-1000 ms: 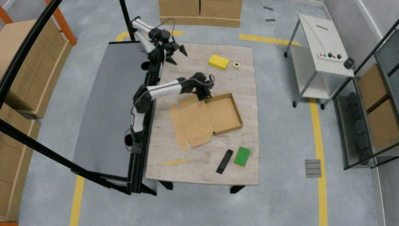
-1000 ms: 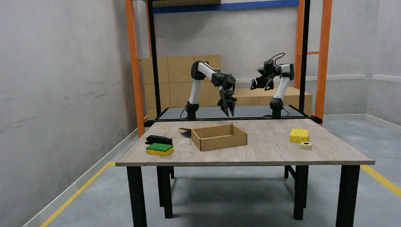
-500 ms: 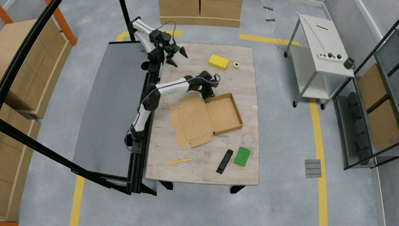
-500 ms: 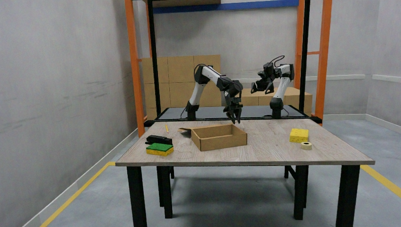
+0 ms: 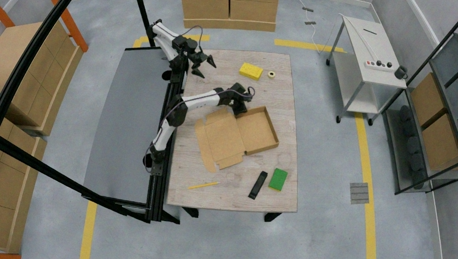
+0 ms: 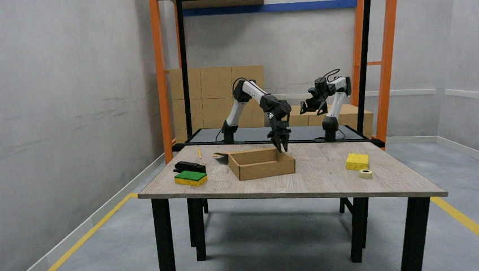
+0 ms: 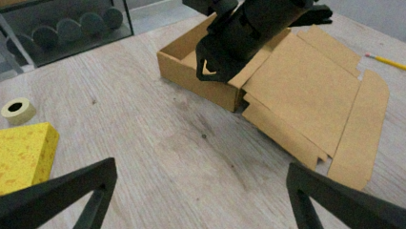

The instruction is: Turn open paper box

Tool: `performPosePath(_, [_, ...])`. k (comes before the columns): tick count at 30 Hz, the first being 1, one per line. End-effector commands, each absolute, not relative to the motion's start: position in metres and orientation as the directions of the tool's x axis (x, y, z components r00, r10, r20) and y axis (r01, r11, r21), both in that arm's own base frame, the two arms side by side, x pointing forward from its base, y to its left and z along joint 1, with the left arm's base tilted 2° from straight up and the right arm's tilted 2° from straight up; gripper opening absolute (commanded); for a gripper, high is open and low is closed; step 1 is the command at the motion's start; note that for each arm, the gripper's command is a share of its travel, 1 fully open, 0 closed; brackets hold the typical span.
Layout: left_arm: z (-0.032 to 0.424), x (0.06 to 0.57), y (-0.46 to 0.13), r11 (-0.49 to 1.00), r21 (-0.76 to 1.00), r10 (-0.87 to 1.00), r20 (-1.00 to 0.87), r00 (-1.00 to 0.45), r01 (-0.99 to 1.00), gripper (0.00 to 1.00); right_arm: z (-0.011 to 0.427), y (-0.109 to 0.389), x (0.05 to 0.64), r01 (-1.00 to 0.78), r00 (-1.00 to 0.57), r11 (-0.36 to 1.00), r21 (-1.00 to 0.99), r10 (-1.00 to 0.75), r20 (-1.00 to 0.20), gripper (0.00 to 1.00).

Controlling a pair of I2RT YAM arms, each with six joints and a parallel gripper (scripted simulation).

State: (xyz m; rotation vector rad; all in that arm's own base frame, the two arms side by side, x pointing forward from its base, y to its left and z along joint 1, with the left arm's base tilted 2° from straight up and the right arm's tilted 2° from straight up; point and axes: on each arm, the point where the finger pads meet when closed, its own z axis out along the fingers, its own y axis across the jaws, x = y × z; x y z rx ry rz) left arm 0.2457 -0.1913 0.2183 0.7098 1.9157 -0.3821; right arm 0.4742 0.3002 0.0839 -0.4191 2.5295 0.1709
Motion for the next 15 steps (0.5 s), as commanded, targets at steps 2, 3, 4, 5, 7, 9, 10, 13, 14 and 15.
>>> performPosePath(2, [0.214, 0.251, -0.191, 0.788, 0.043, 0.293, -0.904, -0.313, 0.614, 1.0, 0.083, 0.301, 0.493, -0.328, -0.78, 0.944, 0.042, -0.245, -0.576, 0.29])
performPosePath(3, [0.213, 0.252, -0.191, 0.789, 0.043, 0.292, -0.904, -0.313, 0.613, 1.0, 0.082, 0.301, 0.494, -0.327, -0.78, 0.944, 0.042, -0.244, -0.576, 0.29])
performPosePath(4, [0.212, 0.252, -0.191, 0.79, 0.043, 0.292, -0.904, -0.314, 0.612, 1.0, 0.081, 0.302, 0.495, -0.326, -0.78, 0.944, 0.042, -0.244, -0.576, 0.29])
performPosePath(5, [0.211, 0.253, -0.191, 0.791, 0.043, 0.291, -0.904, -0.313, 0.611, 1.0, 0.079, 0.302, 0.495, -0.327, -0.78, 0.944, 0.042, -0.244, -0.576, 0.29])
performPosePath(7, [0.209, 0.254, -0.191, 0.792, 0.043, 0.29, -0.904, -0.314, 0.608, 1.0, 0.077, 0.302, 0.497, -0.327, -0.781, 0.944, 0.042, -0.245, -0.575, 0.29])
performPosePath(9, [0.206, 0.255, -0.19, 0.794, 0.043, 0.29, -0.904, -0.315, 0.606, 1.0, 0.074, 0.303, 0.498, -0.327, -0.781, 0.944, 0.042, -0.245, -0.575, 0.29])
performPosePath(10, [0.205, 0.255, -0.19, 0.795, 0.044, 0.29, -0.904, -0.315, 0.605, 1.0, 0.073, 0.303, 0.499, -0.326, -0.781, 0.944, 0.042, -0.245, -0.575, 0.29])
performPosePath(13, [0.201, 0.257, -0.19, 0.797, 0.044, 0.289, -0.903, -0.317, 0.602, 1.0, 0.069, 0.304, 0.501, -0.326, -0.78, 0.944, 0.042, -0.244, -0.575, 0.29])
performPosePath(14, [0.201, 0.257, -0.19, 0.797, 0.044, 0.289, -0.903, -0.317, 0.602, 1.0, 0.069, 0.304, 0.501, -0.326, -0.78, 0.944, 0.042, -0.244, -0.575, 0.29])
performPosePath(15, [0.201, 0.257, -0.19, 0.797, 0.044, 0.289, -0.903, -0.317, 0.602, 1.0, 0.069, 0.304, 0.501, -0.326, -0.78, 0.944, 0.042, -0.244, -0.575, 0.29])
